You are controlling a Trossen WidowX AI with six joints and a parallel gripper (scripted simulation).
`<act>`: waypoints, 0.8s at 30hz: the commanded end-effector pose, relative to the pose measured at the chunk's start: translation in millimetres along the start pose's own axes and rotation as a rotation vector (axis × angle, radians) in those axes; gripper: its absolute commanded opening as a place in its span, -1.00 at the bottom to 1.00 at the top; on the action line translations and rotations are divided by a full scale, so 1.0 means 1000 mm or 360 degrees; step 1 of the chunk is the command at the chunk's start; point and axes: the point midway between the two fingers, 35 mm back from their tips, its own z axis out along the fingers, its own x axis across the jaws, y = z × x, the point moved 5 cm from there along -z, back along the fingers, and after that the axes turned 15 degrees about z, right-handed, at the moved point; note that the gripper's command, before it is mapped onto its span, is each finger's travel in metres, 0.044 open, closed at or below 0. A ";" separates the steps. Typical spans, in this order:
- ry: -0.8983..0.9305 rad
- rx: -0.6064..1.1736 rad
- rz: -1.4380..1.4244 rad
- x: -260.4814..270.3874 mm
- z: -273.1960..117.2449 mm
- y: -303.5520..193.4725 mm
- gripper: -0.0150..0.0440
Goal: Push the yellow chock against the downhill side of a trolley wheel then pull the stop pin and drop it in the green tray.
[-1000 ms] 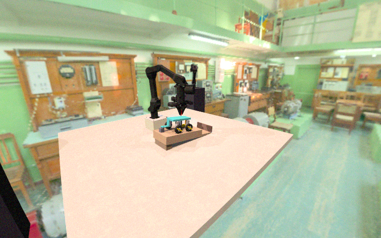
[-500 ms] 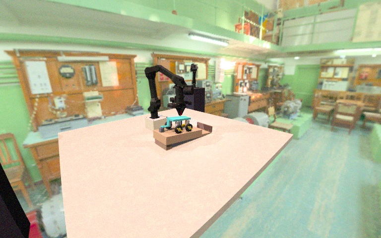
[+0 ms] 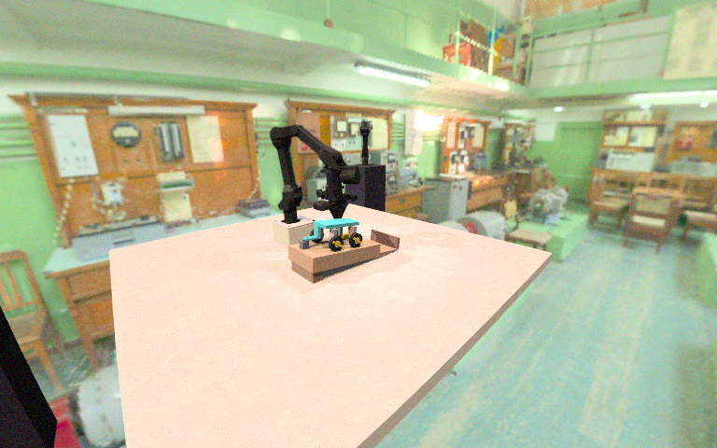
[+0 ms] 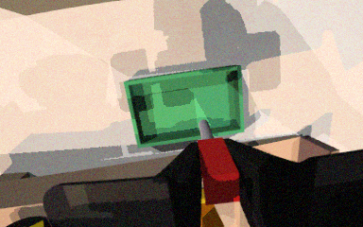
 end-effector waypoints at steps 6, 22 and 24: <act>-0.0144 -0.0049 -0.0007 -0.003 0.028 0.001 -0.49; -0.0148 -0.0051 -0.0007 -0.015 0.058 0.008 -0.40; -0.0147 -0.0051 -0.0007 -0.015 0.058 0.007 -0.22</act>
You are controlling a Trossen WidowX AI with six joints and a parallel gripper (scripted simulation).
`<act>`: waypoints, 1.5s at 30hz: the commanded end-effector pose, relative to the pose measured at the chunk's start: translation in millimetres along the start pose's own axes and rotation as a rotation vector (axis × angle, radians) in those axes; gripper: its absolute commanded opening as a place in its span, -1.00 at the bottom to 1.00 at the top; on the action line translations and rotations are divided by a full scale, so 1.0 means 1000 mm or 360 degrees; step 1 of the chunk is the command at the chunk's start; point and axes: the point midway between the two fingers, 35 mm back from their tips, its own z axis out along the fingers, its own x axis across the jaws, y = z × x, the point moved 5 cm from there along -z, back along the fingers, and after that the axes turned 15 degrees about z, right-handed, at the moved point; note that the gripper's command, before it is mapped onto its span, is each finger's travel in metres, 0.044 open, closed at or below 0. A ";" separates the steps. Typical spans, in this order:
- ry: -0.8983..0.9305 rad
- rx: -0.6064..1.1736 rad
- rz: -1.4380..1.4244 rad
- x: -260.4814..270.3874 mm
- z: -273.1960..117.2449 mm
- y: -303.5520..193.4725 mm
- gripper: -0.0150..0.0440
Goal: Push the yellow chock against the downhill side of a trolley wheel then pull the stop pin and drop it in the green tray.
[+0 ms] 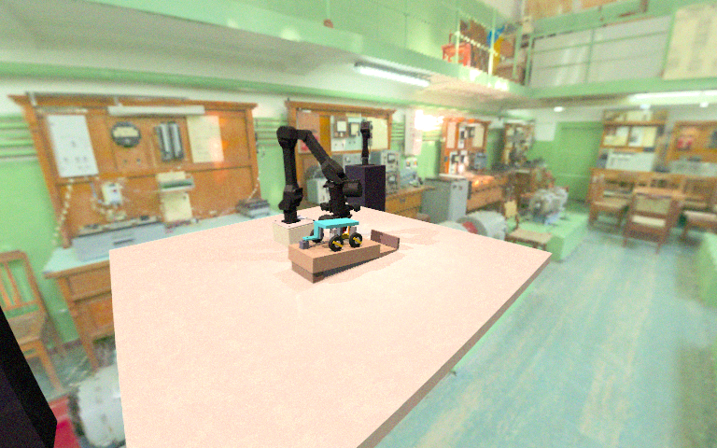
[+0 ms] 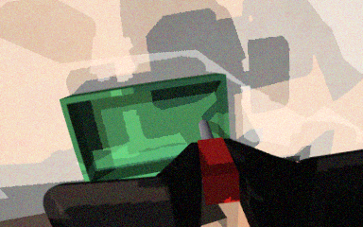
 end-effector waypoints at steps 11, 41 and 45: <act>-0.0003 -0.0010 0.0008 0.007 0.002 -0.002 0.15; -0.0001 -0.0009 0.0008 0.024 0.006 -0.009 0.15; 0.0000 -0.0009 0.0008 0.026 0.006 -0.009 0.15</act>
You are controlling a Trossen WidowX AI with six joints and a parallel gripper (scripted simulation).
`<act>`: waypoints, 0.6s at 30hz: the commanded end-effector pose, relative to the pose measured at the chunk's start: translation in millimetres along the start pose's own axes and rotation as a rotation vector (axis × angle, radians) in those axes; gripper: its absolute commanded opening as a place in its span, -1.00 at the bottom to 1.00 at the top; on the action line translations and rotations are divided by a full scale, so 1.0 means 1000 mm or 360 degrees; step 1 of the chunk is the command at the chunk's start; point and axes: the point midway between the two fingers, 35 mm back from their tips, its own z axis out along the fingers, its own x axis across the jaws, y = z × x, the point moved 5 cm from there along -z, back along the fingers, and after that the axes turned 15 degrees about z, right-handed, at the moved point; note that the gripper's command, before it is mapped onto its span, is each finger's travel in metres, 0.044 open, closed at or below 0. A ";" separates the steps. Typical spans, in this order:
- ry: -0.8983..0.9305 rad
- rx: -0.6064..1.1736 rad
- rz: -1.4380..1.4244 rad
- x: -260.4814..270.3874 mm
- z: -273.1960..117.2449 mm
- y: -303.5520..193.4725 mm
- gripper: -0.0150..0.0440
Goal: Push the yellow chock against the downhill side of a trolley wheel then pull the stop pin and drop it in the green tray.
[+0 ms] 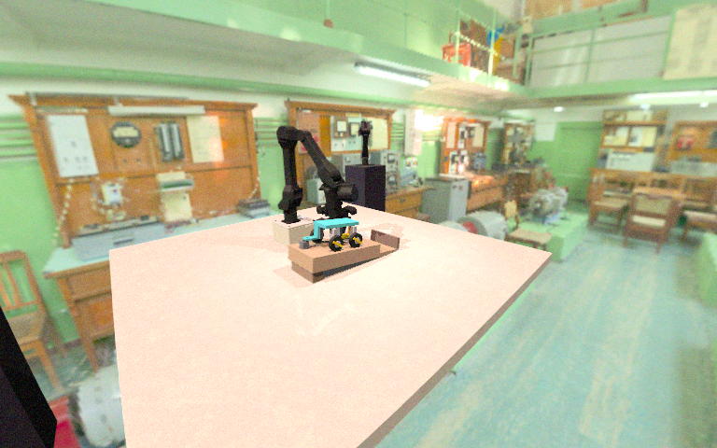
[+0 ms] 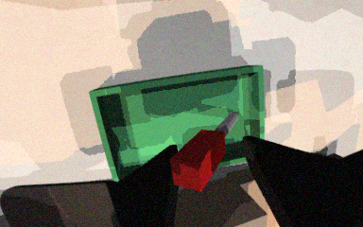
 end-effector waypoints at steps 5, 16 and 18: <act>-0.0006 -0.0009 -0.0007 0.004 0.002 0.000 0.15; -0.0005 -0.0009 -0.0007 0.011 0.006 -0.003 0.15; -0.0005 -0.0009 -0.0007 0.012 0.006 -0.003 0.15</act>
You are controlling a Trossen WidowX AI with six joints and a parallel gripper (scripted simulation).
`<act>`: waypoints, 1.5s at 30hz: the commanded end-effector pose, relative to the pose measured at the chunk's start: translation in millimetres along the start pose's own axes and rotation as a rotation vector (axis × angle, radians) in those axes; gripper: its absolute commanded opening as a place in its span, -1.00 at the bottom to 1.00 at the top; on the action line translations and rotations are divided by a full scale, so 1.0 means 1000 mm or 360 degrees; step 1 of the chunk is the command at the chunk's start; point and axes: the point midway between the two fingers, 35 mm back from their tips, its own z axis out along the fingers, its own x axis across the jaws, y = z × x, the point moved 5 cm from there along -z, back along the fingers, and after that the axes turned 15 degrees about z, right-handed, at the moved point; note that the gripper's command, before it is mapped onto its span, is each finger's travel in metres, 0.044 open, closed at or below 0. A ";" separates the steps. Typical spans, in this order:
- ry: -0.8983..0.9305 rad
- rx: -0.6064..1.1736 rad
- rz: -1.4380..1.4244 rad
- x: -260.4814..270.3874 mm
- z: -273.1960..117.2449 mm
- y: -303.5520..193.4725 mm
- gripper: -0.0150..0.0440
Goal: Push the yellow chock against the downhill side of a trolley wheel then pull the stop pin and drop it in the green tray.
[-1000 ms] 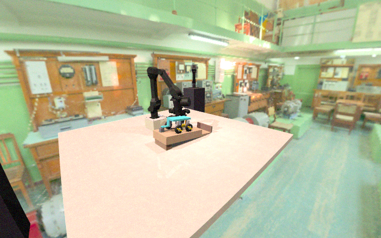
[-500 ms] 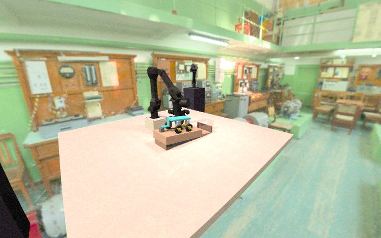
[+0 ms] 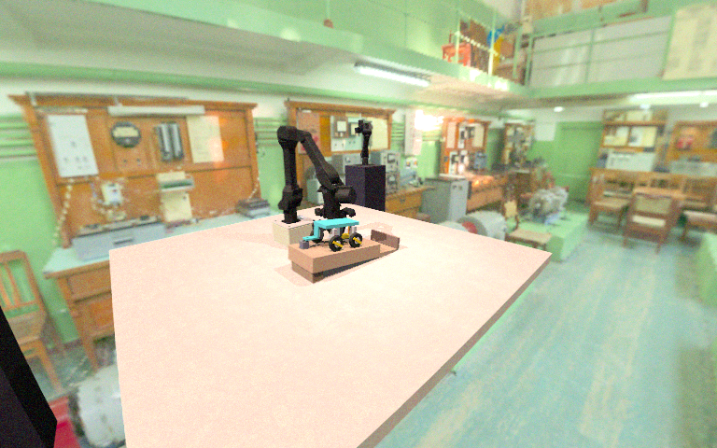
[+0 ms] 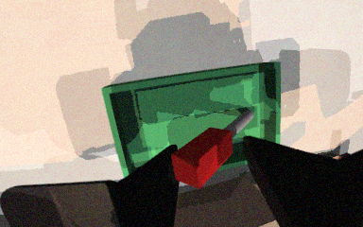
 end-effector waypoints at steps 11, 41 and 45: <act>-0.0005 -0.0010 -0.0006 0.008 0.005 -0.001 0.15; -0.0003 -0.0007 -0.0005 0.009 -0.010 0.000 0.66; -0.0004 -0.0009 -0.0006 0.009 -0.019 0.002 0.93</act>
